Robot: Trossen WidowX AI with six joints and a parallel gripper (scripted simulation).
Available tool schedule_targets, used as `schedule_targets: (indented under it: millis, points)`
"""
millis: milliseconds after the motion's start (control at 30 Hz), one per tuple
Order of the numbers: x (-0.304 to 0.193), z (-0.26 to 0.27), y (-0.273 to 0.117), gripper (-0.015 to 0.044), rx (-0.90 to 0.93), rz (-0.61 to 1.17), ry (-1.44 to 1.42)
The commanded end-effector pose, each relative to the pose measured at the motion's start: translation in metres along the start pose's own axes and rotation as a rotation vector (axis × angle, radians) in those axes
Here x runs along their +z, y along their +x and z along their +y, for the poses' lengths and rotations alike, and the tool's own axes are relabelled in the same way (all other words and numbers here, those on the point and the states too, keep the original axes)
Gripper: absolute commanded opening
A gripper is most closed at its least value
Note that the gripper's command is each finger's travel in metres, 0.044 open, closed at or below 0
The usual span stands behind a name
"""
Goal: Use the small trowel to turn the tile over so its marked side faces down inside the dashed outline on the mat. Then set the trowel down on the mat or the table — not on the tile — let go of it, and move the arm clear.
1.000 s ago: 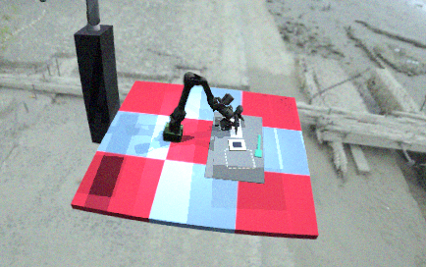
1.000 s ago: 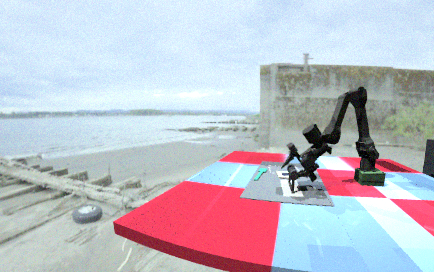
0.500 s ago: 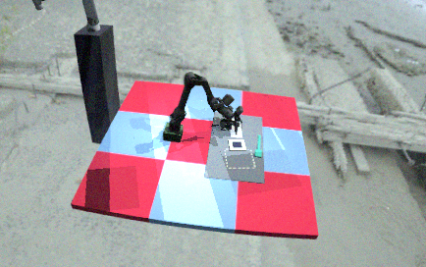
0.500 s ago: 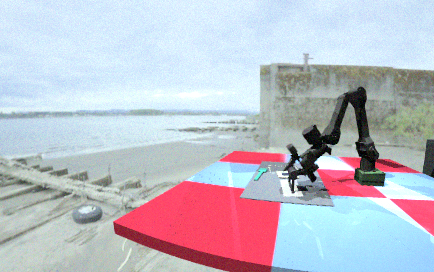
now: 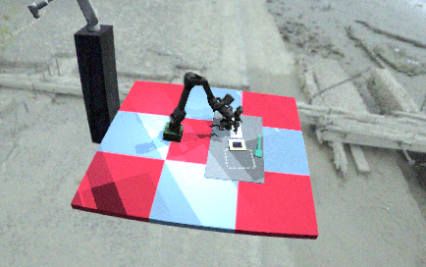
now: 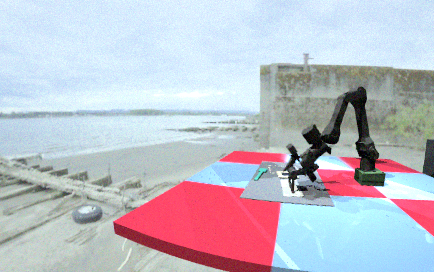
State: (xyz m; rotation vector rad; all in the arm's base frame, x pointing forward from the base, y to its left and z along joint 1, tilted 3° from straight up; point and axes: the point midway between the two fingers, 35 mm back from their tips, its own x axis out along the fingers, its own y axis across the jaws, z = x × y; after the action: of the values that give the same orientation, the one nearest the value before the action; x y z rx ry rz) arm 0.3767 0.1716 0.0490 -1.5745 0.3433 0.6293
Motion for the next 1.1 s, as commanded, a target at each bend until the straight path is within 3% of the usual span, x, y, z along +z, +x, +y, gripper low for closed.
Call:
schedule_targets:
  millis: [0, 300, 1067]
  points:
    - [0.001, -0.013, -0.008, 0.0000, -0.007, -0.002, 0.001]
    - [0.000, -0.045, -0.038, 0.0000, -0.009, -0.002, 0.003]
    - [-0.024, -0.028, -0.037, 0.0000, -0.005, -0.107, 0.045]
